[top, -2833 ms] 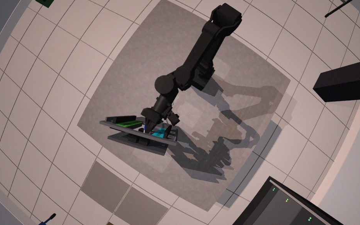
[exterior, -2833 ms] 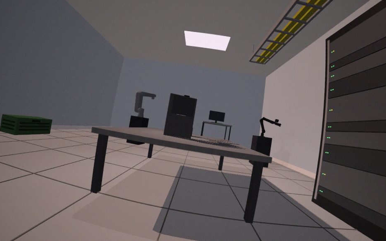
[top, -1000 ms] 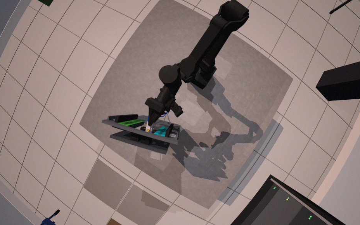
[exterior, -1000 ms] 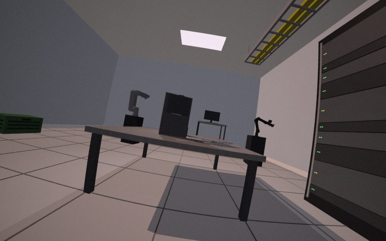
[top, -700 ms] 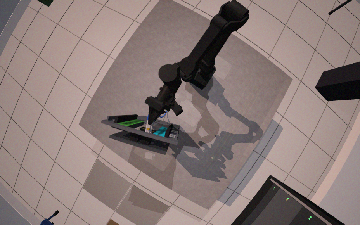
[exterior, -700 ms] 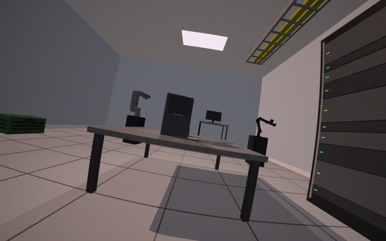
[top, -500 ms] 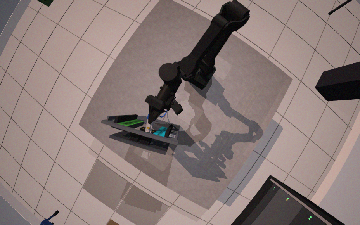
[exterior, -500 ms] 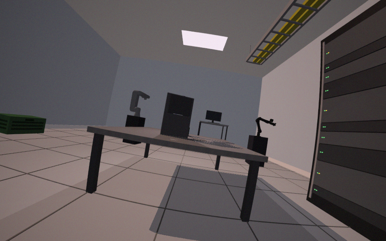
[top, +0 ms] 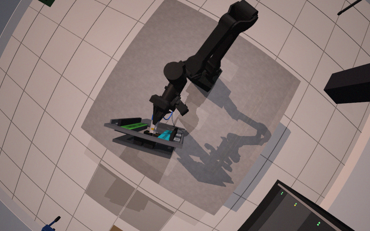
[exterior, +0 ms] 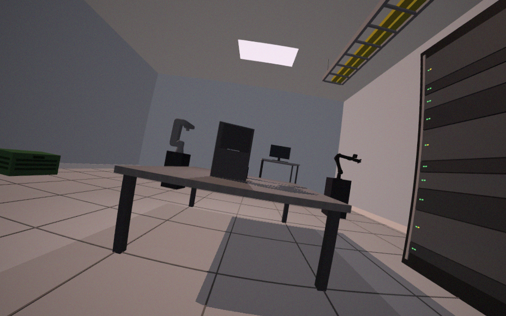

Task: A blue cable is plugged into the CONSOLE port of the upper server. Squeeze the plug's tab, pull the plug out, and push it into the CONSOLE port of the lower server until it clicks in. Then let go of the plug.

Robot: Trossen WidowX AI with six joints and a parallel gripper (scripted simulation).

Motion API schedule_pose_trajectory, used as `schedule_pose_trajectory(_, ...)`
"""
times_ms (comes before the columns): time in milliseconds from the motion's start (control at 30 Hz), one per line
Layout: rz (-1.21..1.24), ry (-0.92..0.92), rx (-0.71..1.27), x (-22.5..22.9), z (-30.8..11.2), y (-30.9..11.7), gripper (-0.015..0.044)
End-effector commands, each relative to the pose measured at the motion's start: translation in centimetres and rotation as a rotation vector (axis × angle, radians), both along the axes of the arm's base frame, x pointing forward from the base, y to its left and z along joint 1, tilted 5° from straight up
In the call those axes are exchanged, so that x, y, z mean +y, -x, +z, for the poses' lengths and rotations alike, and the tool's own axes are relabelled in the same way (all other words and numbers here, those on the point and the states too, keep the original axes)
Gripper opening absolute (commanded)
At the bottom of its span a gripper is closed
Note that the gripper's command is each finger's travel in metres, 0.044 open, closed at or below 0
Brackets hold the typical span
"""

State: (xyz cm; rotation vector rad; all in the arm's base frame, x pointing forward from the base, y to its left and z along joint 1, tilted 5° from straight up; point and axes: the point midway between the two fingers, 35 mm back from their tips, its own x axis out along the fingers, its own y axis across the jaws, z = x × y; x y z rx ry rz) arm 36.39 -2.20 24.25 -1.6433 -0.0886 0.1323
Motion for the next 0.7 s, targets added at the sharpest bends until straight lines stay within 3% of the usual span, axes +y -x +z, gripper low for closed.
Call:
schedule_pose_trajectory(0,0.002,0.004,-0.007,-0.1,0.2,0.3,0.0000)
schedule_pose_trajectory(667,0.002,0.004,-0.007,-0.7,0.3,1.4,0.0000)
